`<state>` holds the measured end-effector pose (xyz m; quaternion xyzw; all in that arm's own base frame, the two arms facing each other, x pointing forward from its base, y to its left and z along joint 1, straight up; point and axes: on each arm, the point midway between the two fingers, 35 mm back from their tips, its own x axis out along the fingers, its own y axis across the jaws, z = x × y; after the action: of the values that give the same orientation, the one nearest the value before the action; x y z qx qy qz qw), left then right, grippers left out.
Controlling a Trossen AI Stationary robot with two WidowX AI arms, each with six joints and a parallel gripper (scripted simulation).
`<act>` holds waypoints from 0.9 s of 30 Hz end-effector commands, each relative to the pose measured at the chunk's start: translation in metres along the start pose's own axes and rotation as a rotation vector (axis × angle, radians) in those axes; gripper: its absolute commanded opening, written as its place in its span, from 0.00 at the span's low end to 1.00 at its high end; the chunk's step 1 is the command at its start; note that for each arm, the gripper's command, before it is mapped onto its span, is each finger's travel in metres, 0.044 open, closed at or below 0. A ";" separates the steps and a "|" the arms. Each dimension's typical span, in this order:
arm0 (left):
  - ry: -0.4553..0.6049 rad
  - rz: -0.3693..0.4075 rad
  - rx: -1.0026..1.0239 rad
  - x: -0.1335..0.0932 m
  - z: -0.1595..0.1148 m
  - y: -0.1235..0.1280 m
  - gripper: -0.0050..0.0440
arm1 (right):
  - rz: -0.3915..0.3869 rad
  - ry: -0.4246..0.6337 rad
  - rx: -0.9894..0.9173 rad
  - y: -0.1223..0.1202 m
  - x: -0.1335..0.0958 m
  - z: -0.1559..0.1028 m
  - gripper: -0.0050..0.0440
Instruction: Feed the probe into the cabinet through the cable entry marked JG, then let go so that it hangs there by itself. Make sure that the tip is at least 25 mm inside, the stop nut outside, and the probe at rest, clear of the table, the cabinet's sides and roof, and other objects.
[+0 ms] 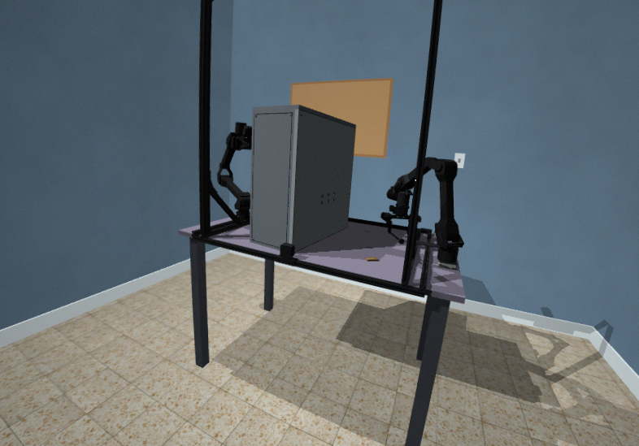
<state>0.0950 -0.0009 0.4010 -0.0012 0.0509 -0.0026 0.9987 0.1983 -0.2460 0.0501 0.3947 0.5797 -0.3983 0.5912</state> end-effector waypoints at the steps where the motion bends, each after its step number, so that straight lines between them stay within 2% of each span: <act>1: -0.002 0.005 0.002 -0.001 0.000 0.001 1.00 | -0.006 0.016 0.005 -0.001 0.008 -0.003 1.00; 14: -0.002 0.005 0.002 -0.001 0.000 0.001 1.00 | -0.006 0.016 0.005 -0.002 0.029 -0.004 1.00; 24: -0.002 0.005 0.002 -0.001 0.000 0.001 1.00 | -0.006 0.016 0.005 -0.002 0.030 -0.004 1.00; 27: -0.002 0.005 0.002 -0.001 0.000 0.001 1.00 | -0.002 0.007 0.000 -0.001 0.027 -0.003 0.85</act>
<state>0.0949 -0.0009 0.4011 -0.0012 0.0509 -0.0026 0.9987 0.1967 -0.2441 0.0231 0.3955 0.5826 -0.3975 0.5883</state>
